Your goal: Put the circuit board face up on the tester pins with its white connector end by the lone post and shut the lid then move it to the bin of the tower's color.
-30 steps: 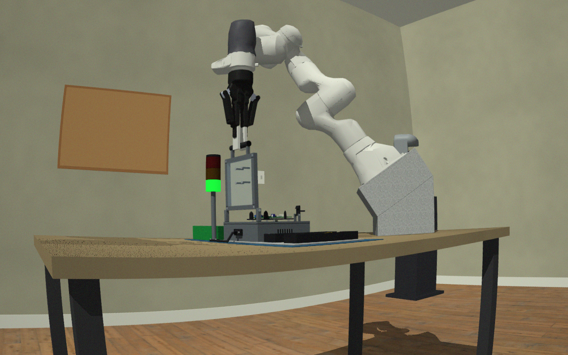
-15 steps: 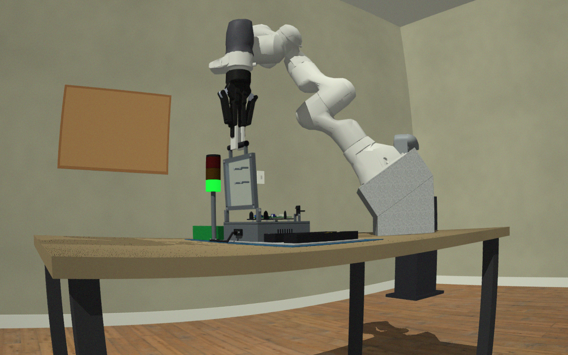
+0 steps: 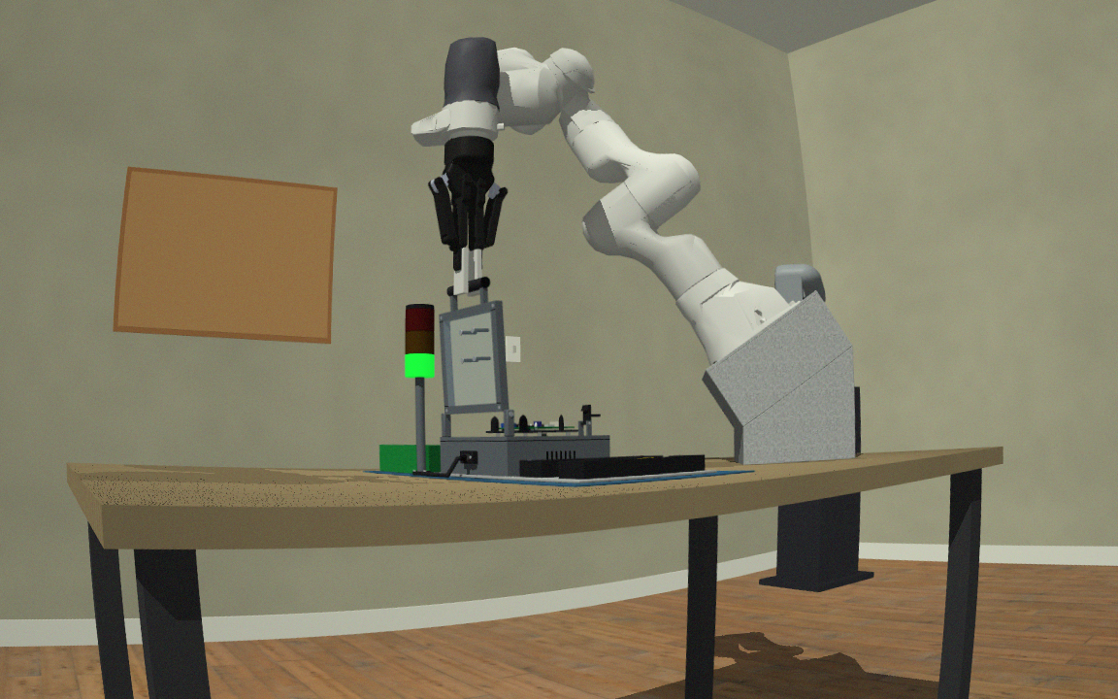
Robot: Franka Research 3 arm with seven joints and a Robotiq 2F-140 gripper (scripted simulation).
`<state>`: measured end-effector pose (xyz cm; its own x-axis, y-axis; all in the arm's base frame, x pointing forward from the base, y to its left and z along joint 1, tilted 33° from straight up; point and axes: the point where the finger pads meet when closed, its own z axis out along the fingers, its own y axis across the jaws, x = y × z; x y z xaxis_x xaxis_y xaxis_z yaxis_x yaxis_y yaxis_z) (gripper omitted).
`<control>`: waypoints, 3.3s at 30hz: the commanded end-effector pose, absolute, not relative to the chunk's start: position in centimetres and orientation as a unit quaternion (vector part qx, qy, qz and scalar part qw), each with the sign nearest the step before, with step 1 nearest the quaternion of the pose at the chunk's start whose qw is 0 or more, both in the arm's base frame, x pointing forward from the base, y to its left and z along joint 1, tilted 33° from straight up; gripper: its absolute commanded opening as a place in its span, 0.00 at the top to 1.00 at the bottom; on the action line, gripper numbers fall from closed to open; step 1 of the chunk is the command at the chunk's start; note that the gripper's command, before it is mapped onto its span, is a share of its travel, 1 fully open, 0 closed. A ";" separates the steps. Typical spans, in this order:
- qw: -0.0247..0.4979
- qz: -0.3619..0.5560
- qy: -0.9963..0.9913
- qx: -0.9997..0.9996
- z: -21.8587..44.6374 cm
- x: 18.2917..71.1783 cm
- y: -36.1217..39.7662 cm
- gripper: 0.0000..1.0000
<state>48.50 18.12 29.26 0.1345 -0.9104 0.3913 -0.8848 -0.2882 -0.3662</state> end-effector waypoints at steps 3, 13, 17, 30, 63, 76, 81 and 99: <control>0.028 -0.280 0.594 -0.754 29.5 49.0 18.3 1.00; 0.028 -0.280 0.594 -0.754 29.5 49.0 18.3 1.00; 0.028 -0.280 0.594 -0.754 29.5 49.0 18.3 1.00; 0.028 -0.280 0.594 -0.754 29.5 49.0 18.3 1.00; 0.028 -0.280 0.594 -0.754 29.5 49.0 18.3 0.84; 0.028 -0.280 0.594 -0.754 29.5 49.0 18.3 0.84; 0.028 -0.280 0.594 -0.754 29.5 49.0 18.3 0.84; 0.028 -0.280 0.594 -0.754 29.5 49.0 18.3 0.84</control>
